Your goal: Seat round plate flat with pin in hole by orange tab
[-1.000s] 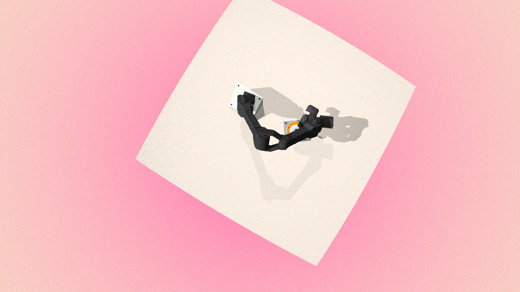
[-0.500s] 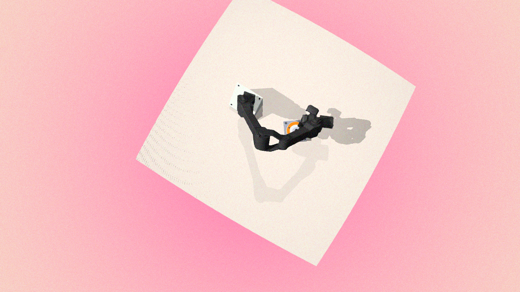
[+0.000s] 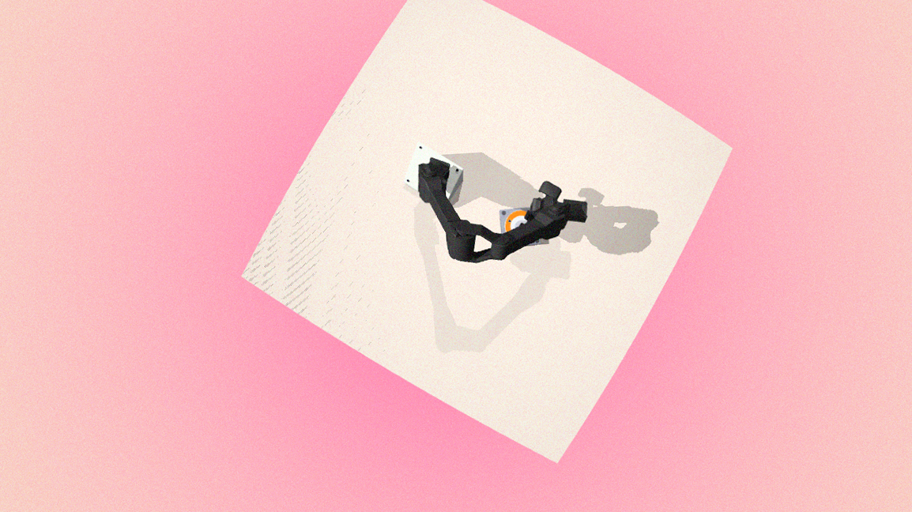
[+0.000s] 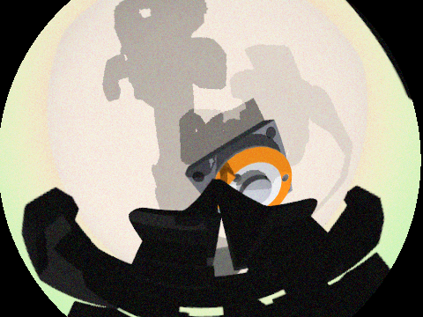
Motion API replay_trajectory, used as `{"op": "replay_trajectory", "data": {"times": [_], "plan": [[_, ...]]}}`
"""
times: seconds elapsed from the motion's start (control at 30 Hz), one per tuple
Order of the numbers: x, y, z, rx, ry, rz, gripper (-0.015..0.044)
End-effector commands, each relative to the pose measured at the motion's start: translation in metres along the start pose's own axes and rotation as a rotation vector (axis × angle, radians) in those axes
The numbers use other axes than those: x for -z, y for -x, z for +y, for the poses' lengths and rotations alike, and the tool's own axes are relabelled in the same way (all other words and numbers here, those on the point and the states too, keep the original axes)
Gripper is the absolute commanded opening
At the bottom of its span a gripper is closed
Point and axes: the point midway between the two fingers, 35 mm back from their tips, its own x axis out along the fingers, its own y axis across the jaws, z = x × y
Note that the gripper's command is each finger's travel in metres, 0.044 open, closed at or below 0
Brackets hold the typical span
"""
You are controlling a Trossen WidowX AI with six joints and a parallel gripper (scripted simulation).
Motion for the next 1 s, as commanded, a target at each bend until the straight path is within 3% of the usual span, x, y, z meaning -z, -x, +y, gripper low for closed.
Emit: {"op": "replay_trajectory", "data": {"times": [0.0, 0.97], "plan": [[-0.008, 0.0009, -0.0041, 0.009, -0.018, -0.021, 0.0], [-0.0175, 0.0011, -0.0102, 0.009, -0.019, -0.021, 0.0]]}}
